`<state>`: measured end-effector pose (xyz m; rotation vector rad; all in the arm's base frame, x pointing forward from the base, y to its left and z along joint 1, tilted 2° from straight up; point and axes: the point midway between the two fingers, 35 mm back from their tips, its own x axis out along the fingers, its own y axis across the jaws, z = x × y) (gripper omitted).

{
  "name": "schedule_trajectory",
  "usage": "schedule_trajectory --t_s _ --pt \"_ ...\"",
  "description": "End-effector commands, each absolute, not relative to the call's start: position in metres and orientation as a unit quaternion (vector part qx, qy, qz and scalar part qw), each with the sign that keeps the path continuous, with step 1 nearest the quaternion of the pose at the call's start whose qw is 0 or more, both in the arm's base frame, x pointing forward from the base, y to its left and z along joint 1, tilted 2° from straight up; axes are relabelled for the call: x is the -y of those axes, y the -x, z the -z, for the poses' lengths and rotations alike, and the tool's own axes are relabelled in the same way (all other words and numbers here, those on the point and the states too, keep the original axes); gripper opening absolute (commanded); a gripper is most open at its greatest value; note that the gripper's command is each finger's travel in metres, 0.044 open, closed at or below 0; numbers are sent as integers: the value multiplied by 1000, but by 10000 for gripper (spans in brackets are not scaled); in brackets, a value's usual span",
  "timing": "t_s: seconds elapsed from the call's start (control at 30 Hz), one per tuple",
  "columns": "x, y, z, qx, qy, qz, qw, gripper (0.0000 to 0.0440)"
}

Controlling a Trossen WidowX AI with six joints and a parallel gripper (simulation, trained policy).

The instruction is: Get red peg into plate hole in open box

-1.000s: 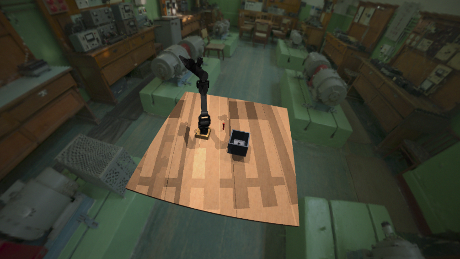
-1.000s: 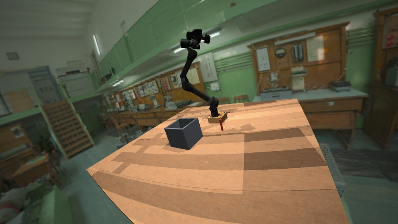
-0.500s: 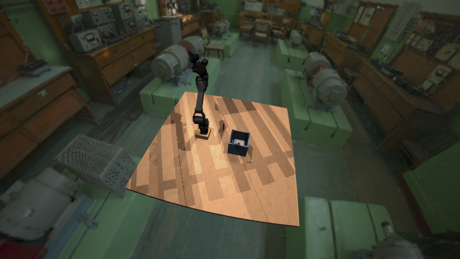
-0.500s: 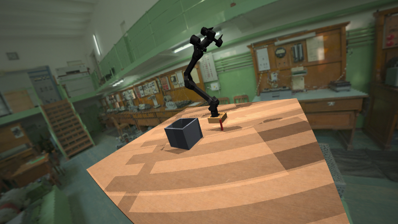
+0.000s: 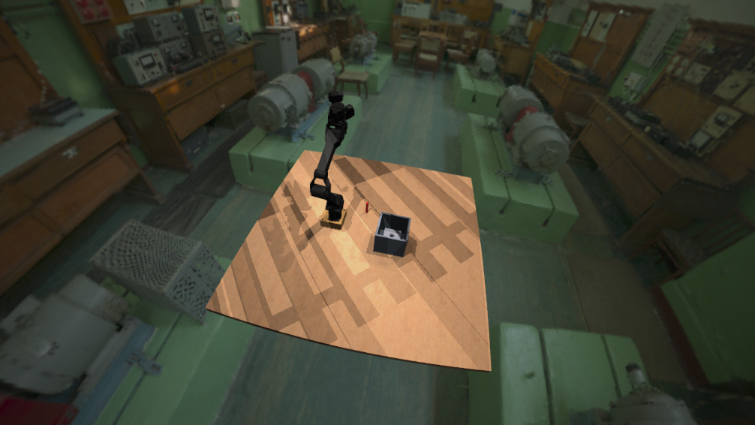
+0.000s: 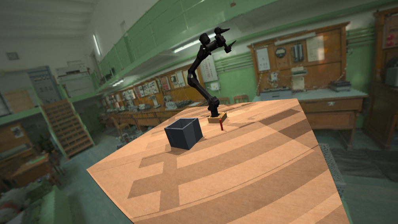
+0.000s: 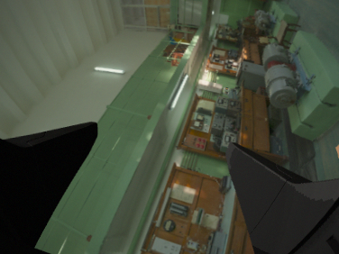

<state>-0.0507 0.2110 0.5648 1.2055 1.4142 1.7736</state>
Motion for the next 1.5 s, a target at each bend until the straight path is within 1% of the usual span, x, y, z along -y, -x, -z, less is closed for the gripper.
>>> schedule_trajectory --t_s 0.0,0.37,0.73,1.07,1.47 --pt "-230 34 -546 -548 -468 -617 315 440" --pt "-271 -29 -481 -588 -517 -465 413 440" --pt "-283 -93 -405 -611 -550 -293 488 440" --pt "-267 -142 -335 -618 -561 -127 537 440" --pt "-219 -178 -254 -618 -540 78 565 440"
